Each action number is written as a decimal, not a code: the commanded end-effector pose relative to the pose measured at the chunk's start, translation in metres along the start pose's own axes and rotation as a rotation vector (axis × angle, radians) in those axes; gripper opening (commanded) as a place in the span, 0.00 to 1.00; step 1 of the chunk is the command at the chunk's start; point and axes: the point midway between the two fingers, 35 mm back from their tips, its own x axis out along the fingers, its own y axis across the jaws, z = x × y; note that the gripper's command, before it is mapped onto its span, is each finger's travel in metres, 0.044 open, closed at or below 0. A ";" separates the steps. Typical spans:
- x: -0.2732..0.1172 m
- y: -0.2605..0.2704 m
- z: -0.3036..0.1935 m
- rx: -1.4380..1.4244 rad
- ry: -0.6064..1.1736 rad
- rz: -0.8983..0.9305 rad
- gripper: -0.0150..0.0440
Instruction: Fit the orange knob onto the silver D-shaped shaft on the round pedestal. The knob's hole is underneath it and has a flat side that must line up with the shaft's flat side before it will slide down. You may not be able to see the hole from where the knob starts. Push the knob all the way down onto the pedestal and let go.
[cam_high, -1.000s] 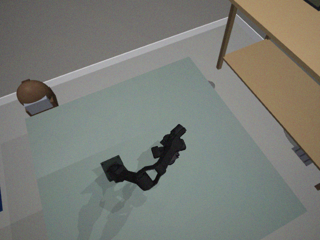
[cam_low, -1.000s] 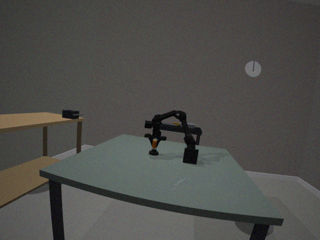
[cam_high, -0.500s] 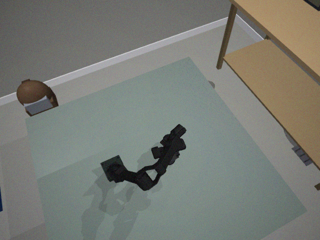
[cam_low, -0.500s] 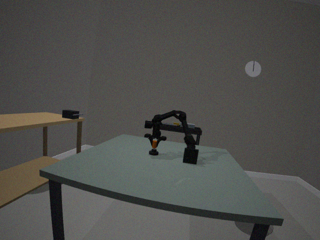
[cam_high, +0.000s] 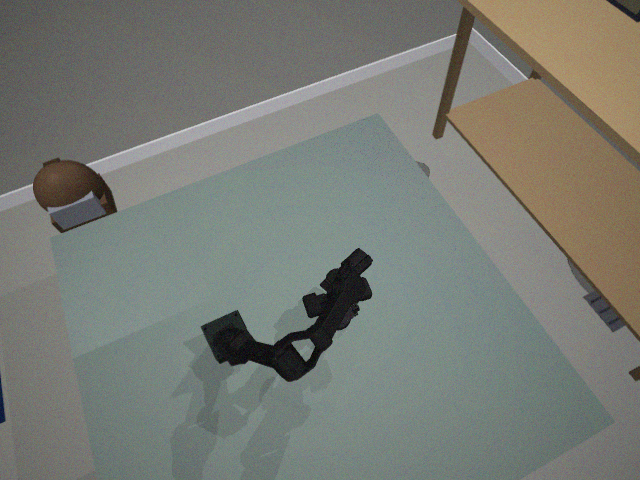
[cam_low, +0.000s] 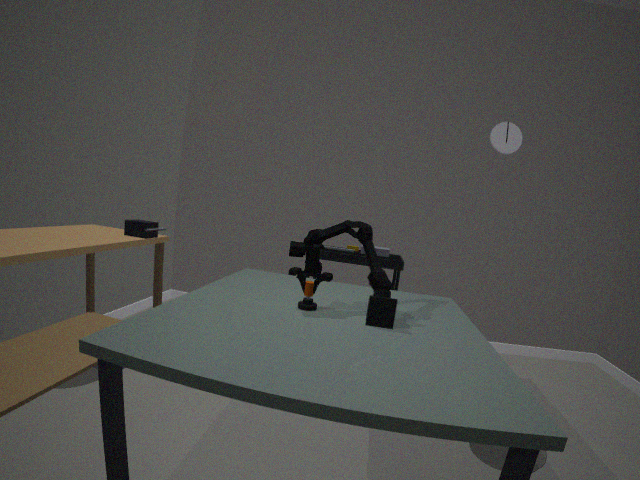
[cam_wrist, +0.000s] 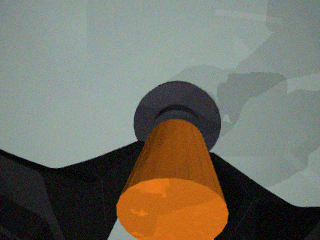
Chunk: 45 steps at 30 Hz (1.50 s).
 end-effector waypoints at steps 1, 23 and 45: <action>0.000 0.000 0.000 -0.012 -0.003 0.002 0.25; -0.005 0.005 0.000 0.082 -0.002 0.003 0.25; -0.006 0.002 0.001 0.134 -0.002 0.003 0.25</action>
